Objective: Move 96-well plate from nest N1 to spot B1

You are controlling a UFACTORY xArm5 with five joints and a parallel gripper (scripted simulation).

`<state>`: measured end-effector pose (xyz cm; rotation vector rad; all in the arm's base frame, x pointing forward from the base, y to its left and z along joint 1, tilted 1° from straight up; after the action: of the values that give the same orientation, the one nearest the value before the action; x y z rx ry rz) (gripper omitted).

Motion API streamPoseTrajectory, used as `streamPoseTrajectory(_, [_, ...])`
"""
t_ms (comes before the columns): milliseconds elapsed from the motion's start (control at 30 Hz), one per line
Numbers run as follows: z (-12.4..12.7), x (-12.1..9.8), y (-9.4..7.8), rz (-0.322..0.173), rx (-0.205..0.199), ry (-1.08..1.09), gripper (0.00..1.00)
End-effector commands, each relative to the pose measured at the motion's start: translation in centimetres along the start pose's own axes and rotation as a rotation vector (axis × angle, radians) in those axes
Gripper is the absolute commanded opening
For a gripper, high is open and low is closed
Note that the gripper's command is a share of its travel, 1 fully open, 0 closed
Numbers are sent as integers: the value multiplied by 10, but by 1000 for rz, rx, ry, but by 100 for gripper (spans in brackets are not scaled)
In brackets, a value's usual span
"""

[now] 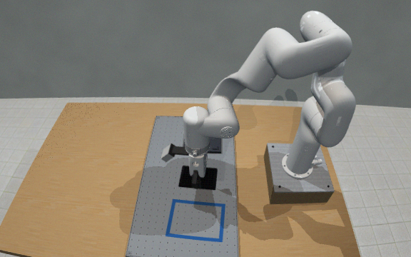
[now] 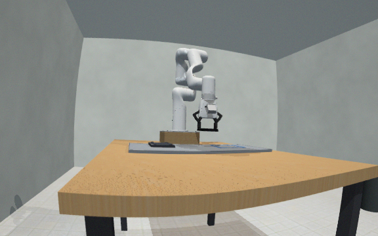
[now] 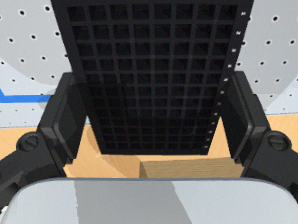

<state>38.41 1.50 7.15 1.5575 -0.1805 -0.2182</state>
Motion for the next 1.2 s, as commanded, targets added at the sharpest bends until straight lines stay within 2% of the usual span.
streamPoseTrajectory(0, [-18,0,0,3,0,-1,0])
streamPoseTrajectory(67, [-18,0,0,3,0,-1,0])
streamPoseTrajectory(1167, [-117,-9,-2,7,-3,-1,0])
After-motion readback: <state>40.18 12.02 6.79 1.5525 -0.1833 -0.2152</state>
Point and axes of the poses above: the point where the finger pads meet when closed, its own y axis back along the fingers, its own z axis across the jaws, x = y × z, the point moved 5 cm from there along y, back along the fingers, and after that the axes turned 2 degrees about -y, right-handed, at the moved point
